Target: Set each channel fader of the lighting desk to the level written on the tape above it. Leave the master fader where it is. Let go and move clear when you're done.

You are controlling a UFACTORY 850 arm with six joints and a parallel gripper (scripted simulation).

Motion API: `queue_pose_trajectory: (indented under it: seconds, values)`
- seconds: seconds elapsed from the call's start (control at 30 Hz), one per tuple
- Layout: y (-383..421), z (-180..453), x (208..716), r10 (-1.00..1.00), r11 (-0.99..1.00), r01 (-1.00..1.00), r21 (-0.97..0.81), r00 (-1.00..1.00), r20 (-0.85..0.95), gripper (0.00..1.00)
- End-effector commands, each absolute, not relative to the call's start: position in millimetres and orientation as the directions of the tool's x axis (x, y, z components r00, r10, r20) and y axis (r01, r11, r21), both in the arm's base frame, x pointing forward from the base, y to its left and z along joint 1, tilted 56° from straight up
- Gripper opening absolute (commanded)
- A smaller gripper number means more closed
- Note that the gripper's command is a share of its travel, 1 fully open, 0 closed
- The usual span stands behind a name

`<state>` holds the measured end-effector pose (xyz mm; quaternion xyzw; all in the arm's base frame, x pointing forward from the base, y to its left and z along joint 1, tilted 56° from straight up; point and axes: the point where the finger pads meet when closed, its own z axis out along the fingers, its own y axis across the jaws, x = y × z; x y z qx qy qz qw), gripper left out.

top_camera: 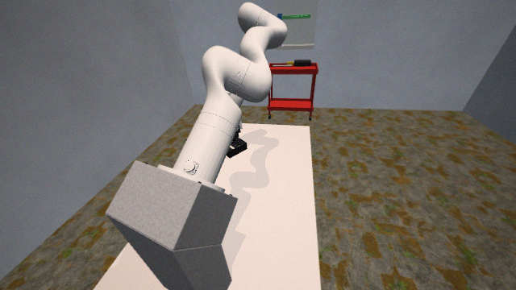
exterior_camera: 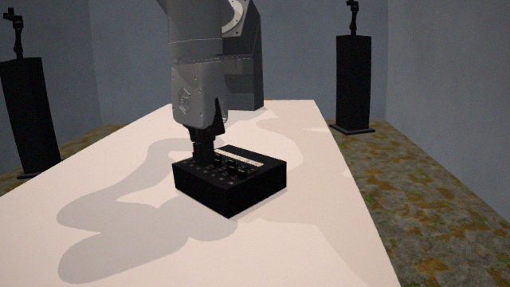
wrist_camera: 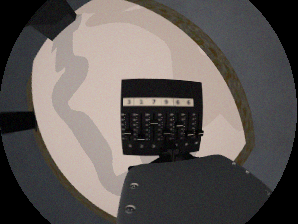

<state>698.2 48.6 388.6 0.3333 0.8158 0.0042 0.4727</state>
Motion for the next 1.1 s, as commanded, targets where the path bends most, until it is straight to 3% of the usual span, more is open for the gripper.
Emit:
queue_pose_trajectory:
  seconds: [0.0,1.07]
  values:
    - [47.8,387.4,700.8,0.548,0.778,0.539,0.323,-0.33,-0.769,0.0]
    - [46.0,384.0,705.4,0.548,0.778,0.539,0.323,-0.33,-0.769,0.0]
